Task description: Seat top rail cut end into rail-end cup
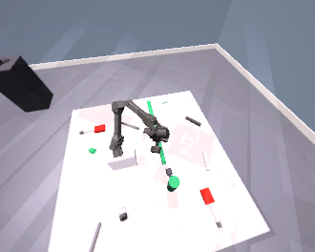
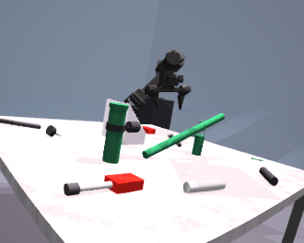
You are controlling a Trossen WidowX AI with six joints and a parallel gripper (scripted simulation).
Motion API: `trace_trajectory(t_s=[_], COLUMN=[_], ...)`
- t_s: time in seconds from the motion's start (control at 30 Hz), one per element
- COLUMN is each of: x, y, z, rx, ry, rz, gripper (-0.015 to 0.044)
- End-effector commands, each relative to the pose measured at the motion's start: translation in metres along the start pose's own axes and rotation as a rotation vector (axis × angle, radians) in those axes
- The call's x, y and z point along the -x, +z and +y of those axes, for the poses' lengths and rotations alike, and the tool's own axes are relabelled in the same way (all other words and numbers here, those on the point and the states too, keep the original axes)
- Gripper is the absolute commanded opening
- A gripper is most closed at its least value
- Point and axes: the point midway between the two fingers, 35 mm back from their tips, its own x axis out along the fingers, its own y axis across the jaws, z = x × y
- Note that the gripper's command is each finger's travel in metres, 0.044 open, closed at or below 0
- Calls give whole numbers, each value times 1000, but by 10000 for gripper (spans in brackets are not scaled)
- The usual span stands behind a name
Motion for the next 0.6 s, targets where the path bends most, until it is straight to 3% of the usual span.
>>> trace_trajectory(t_s=[0.0, 0.2, 0.57], x=[-27, -52, -53], y=[-11, -27, -27], z=[7, 15, 15], rx=[-503, -1018, -1034], ry=[-115, -319, -327], rz=[146, 230, 231], gripper=[440, 440, 440])
